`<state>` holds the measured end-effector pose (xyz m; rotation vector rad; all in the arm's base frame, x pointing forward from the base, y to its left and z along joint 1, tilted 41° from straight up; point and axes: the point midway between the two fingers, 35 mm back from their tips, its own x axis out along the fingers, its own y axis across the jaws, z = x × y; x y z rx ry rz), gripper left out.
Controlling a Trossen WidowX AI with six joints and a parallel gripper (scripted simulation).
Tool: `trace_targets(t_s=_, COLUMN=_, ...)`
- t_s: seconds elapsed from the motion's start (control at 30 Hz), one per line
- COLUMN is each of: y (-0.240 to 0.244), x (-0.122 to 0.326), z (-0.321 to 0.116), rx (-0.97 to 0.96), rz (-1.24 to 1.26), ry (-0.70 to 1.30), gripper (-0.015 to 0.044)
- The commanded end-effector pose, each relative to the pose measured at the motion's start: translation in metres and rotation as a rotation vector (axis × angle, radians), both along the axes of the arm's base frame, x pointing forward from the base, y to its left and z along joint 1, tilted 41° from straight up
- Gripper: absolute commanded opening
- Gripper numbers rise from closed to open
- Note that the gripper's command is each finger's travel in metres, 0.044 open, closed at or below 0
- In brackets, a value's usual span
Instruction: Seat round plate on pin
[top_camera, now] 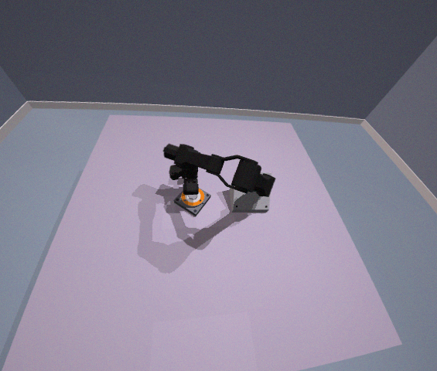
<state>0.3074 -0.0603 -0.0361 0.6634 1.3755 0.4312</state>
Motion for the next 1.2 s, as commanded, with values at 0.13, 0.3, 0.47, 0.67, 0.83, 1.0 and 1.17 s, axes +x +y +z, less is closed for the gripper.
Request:
trace_targets(t_s=0.13, y=0.003, x=-0.009, z=-0.003, rx=0.001, rz=0.005, ry=0.016, gripper=0.0000)
trace_targets(t_s=0.3, y=0.003, x=-0.010, z=-0.003, rx=0.001, rz=0.005, ry=0.016, gripper=0.0000)
trace_targets(t_s=0.47, y=0.003, x=-0.011, z=-0.003, rx=0.001, rz=0.005, ry=0.016, gripper=0.0000)
trace_targets(t_s=0.67, y=0.004, x=-0.013, z=-0.003, rx=0.001, rz=0.005, ry=0.016, gripper=0.0000)
trace_targets(t_s=0.83, y=0.004, x=-0.014, z=-0.003, rx=0.001, rz=0.005, ry=0.016, gripper=0.0000)
trace_targets(t_s=1.0, y=0.004, x=-0.016, z=-0.003, rx=0.001, rz=0.005, ry=0.016, gripper=0.0000)
trace_targets(t_s=1.17, y=0.005, x=-0.018, z=-0.003, rx=0.001, rz=0.005, ry=0.016, gripper=0.0000)
